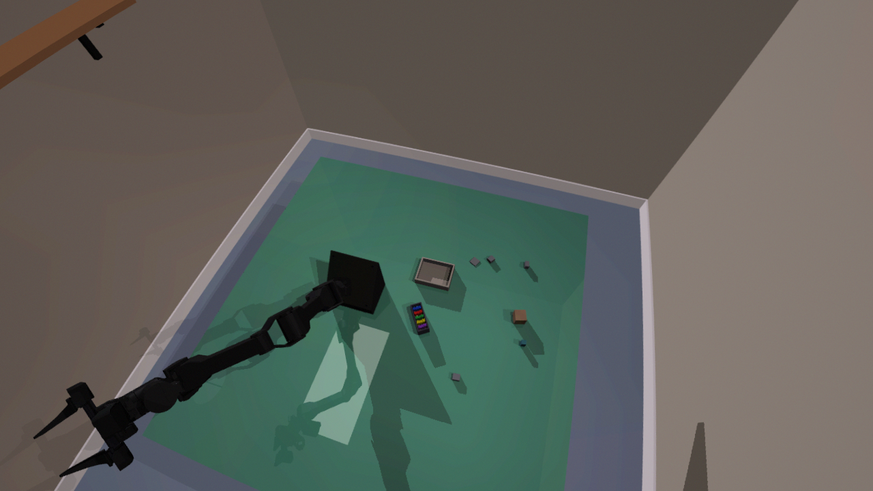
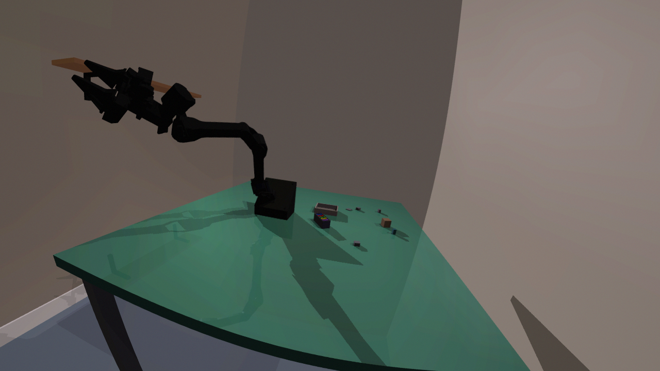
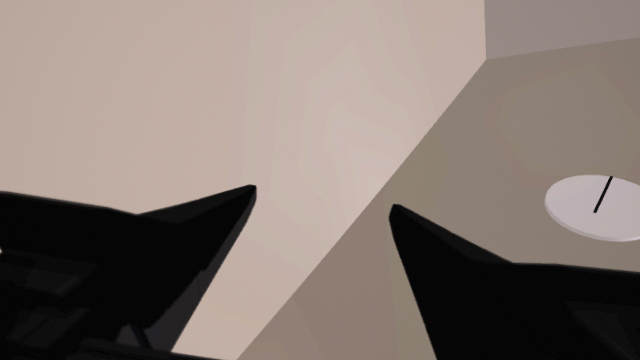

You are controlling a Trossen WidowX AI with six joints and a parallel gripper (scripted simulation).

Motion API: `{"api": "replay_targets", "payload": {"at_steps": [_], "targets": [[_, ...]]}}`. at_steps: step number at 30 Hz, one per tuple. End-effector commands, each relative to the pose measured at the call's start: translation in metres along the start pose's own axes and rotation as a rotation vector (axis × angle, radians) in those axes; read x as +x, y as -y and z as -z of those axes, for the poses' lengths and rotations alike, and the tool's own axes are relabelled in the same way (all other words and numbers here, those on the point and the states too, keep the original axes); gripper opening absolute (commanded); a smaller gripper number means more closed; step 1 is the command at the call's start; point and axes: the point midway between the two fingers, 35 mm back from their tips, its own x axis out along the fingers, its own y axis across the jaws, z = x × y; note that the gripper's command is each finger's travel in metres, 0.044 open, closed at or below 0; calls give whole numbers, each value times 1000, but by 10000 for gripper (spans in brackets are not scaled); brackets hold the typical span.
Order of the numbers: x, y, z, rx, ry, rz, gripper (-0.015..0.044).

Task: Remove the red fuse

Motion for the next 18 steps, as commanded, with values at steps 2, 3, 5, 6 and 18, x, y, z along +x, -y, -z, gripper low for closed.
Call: {"api": "replay_targets", "payload": {"at_steps": [2,3,5,6,18], "targets": [[0,-2,3,8,-8,-2,348],[0,-4,7,17,-19,-4,321],[-1,-13,18,47,-52,-11,269],[-1,-19,26,67,-75,-17,243],[-33,-140,110,308,-392,-177,62]]}}
